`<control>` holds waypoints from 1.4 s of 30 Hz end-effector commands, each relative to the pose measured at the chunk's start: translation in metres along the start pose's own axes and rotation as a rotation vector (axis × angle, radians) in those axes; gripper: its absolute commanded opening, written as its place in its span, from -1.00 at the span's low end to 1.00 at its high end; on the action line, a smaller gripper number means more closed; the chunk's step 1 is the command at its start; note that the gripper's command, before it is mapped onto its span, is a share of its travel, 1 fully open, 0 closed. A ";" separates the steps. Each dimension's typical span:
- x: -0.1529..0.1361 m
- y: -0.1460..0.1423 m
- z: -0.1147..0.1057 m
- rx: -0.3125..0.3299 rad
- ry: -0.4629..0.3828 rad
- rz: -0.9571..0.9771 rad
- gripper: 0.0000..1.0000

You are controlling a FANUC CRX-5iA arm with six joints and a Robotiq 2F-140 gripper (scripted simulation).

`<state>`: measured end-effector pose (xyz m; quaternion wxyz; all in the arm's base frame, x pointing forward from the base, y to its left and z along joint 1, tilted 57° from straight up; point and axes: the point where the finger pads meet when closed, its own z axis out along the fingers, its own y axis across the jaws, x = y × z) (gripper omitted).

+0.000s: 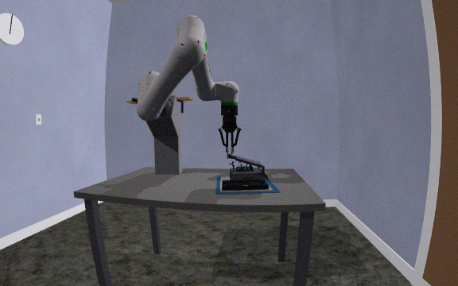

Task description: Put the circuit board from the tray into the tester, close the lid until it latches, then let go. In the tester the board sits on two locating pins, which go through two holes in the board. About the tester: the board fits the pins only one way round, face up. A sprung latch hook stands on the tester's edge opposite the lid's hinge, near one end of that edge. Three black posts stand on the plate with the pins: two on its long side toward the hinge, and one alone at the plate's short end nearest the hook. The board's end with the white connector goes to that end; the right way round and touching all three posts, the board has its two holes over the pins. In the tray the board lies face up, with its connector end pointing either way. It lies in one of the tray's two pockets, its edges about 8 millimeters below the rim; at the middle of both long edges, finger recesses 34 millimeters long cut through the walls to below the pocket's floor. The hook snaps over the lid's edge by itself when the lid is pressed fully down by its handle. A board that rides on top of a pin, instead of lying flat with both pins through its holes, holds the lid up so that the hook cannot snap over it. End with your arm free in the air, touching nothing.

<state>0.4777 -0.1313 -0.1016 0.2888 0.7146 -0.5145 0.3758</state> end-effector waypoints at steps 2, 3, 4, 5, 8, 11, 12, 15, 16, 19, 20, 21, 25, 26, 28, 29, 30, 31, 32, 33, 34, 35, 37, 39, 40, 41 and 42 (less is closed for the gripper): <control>0.000 0.002 0.006 0.000 0.000 0.000 -1.00; 0.000 0.002 0.008 0.000 0.000 0.000 -1.00; 0.000 0.002 0.009 0.000 0.000 0.000 -1.00; 0.000 0.003 0.010 0.000 0.000 0.000 -1.00; 0.000 0.003 0.011 0.000 0.000 0.000 -1.00; 0.000 0.004 0.015 0.000 0.000 0.000 -1.00; 0.000 0.004 0.016 0.000 0.000 0.000 -1.00; 0.000 0.005 0.019 0.000 0.000 0.000 -1.00; 0.000 0.005 0.020 0.000 0.000 0.000 -1.00; 0.000 0.005 0.023 0.000 0.000 0.000 -1.00; 0.000 0.005 0.024 0.000 0.000 0.000 -1.00; 0.000 0.005 0.025 0.000 0.000 0.000 -1.00; 0.000 0.006 0.027 0.000 0.000 0.000 -1.00; 0.000 0.006 0.027 0.000 0.000 0.000 -1.00; 0.000 0.006 0.029 0.000 0.000 0.000 -1.00; 0.000 0.006 0.030 0.000 0.000 0.000 -1.00; 0.000 0.006 0.031 0.000 0.000 0.000 -1.00; 0.000 0.006 0.032 0.000 0.000 0.000 -1.00; 0.000 0.006 0.032 0.000 0.000 0.000 -1.00; 0.000 0.006 0.033 0.000 0.000 0.000 -1.00; 0.000 0.007 0.034 0.000 0.000 0.000 -1.00; 0.000 0.007 0.035 0.000 0.000 0.000 -1.00; 0.000 0.007 0.036 0.000 0.000 0.000 -1.00; 0.000 0.007 0.037 0.000 0.000 0.000 -1.00; 0.000 0.007 0.037 0.000 0.000 0.000 -1.00; 0.000 0.007 0.037 0.000 0.000 0.000 -1.00; 0.000 0.007 0.038 0.000 0.000 0.000 -1.00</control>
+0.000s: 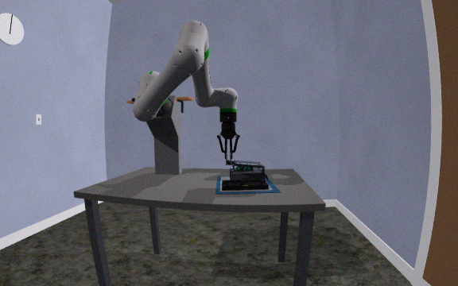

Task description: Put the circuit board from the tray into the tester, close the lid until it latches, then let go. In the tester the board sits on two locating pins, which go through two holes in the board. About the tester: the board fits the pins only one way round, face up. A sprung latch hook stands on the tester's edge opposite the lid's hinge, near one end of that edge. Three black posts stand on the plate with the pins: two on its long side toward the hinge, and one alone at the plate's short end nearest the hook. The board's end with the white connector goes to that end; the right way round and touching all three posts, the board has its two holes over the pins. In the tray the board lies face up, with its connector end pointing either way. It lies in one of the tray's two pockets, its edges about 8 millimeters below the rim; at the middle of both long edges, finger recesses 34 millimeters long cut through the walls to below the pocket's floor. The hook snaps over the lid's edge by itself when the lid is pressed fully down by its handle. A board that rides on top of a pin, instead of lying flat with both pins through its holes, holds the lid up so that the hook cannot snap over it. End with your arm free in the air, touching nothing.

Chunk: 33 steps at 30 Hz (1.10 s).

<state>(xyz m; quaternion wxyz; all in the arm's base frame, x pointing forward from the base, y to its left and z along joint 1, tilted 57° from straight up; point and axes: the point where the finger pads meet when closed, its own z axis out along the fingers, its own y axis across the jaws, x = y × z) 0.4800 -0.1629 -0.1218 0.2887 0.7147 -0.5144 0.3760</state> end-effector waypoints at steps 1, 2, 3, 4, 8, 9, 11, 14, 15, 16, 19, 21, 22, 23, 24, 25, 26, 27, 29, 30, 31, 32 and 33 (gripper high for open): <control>0.000 0.000 0.002 0.000 0.000 0.000 -1.00; 0.000 0.000 0.002 0.000 0.000 0.000 -1.00; 0.000 0.000 0.003 0.000 0.000 0.000 -1.00; 0.000 0.000 0.004 0.000 0.000 0.000 -1.00; 0.000 0.000 0.006 0.000 0.000 0.000 -1.00; 0.000 0.000 0.006 0.000 0.000 0.000 -1.00; 0.000 0.000 0.007 0.000 0.000 0.000 -1.00; 0.000 0.000 0.008 0.000 0.000 0.000 -1.00; 0.000 0.000 0.008 0.000 0.000 0.000 -1.00; 0.000 0.000 0.008 0.000 0.000 0.000 -1.00; 0.000 0.000 0.010 0.000 0.000 0.000 -1.00; 0.000 0.000 0.010 0.000 0.000 0.000 -1.00; 0.000 0.000 0.011 0.000 0.000 0.000 -1.00; 0.000 0.000 0.011 0.000 0.000 0.000 -1.00; 0.000 0.000 0.011 0.000 0.000 0.000 -1.00; 0.000 0.001 0.011 0.000 0.000 0.000 -1.00; 0.000 0.001 0.012 0.000 0.000 0.000 -1.00; 0.000 0.001 0.012 0.000 0.000 0.000 -1.00; 0.000 0.001 0.012 0.000 0.000 0.000 -1.00; 0.000 0.001 0.013 0.000 0.000 0.000 -1.00; 0.000 0.001 0.013 0.000 0.000 0.000 -1.00; 0.000 0.001 0.013 0.000 0.000 0.000 -1.00; 0.000 0.001 0.013 0.000 0.000 0.000 -1.00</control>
